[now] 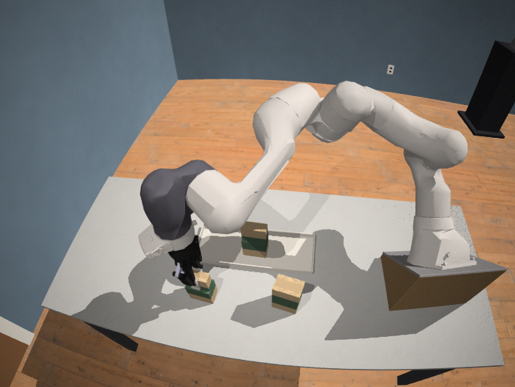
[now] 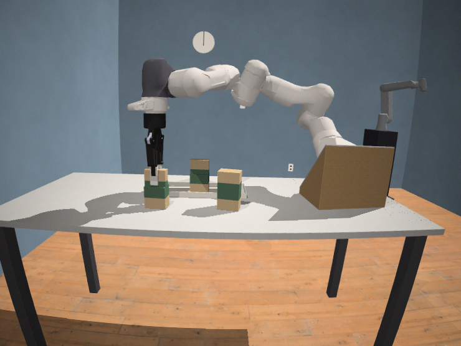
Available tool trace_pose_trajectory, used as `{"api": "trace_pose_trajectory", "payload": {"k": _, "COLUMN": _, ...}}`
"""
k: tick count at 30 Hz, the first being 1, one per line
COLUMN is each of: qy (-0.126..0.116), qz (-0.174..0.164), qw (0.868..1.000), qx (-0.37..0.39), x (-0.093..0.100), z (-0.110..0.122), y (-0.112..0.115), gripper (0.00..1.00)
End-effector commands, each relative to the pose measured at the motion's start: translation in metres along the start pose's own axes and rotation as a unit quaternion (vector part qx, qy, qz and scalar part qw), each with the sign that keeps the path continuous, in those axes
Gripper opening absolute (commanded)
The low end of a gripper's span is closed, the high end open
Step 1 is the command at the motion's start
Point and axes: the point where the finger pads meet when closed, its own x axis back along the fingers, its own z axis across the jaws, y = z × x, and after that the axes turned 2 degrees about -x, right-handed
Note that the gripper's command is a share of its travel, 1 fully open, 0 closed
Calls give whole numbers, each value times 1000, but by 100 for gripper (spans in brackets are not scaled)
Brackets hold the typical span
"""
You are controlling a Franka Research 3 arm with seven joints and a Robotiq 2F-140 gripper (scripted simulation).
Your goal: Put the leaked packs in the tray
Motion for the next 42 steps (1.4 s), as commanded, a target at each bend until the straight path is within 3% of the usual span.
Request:
{"api": "trace_pose_trajectory", "payload": {"k": 1, "qy": 1, "qz": -1, "qw": 1000, "qx": -3, "x": -3, "z": 1, "y": 1, "gripper": 25}}
{"api": "trace_pose_trajectory", "payload": {"k": 34, "qy": 1, "qz": -1, "qw": 1000, "qx": -3, "x": -3, "z": 1, "y": 1, "gripper": 25}}
{"api": "trace_pose_trajectory", "payload": {"k": 42, "qy": 1, "qz": -1, "qw": 1000, "qx": -3, "x": 14, "z": 1, "y": 1, "gripper": 25}}
